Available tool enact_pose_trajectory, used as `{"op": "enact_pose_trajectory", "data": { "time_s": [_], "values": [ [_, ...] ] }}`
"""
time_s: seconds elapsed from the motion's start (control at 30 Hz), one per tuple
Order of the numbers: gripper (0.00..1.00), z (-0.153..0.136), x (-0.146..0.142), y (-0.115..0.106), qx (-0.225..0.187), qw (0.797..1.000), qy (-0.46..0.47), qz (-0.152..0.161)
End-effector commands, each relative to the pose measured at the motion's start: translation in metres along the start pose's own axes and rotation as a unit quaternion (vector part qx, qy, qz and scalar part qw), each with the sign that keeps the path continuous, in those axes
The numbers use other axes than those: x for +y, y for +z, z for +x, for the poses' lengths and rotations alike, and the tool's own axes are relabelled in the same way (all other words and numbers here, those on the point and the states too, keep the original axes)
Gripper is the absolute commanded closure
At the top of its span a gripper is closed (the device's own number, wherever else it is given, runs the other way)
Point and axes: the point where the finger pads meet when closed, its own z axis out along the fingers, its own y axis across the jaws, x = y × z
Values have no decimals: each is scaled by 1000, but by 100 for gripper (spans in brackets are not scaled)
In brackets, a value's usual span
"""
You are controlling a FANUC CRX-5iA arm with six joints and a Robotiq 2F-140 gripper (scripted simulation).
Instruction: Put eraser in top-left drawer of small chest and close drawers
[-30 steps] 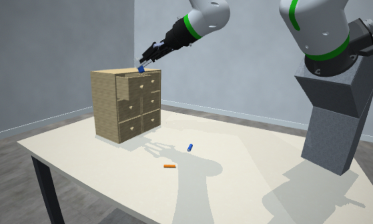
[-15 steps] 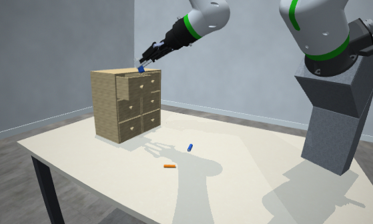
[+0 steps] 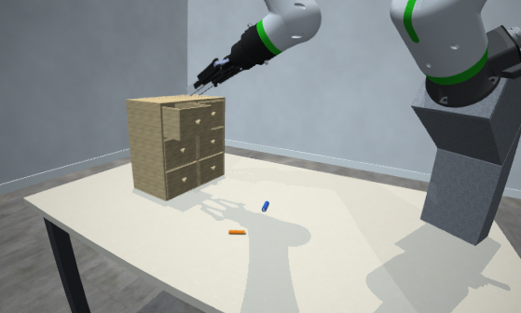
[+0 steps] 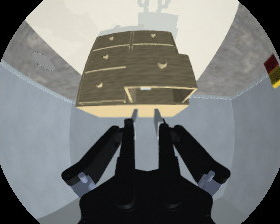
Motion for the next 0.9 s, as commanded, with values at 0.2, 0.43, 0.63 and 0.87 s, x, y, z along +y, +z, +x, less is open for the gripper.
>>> {"op": "enact_pose_trajectory", "data": {
  "time_s": [0.2, 0.43, 0.63, 0.87],
  "values": [
    [0, 0, 0, 0, 0, 1000, 0, 0],
    [0, 0, 0, 0, 0, 1000, 0, 0],
    [0, 0, 0, 0, 0, 1000, 0, 0],
    [0, 4, 0, -9, 0, 1000, 0, 0]
  ]
}}
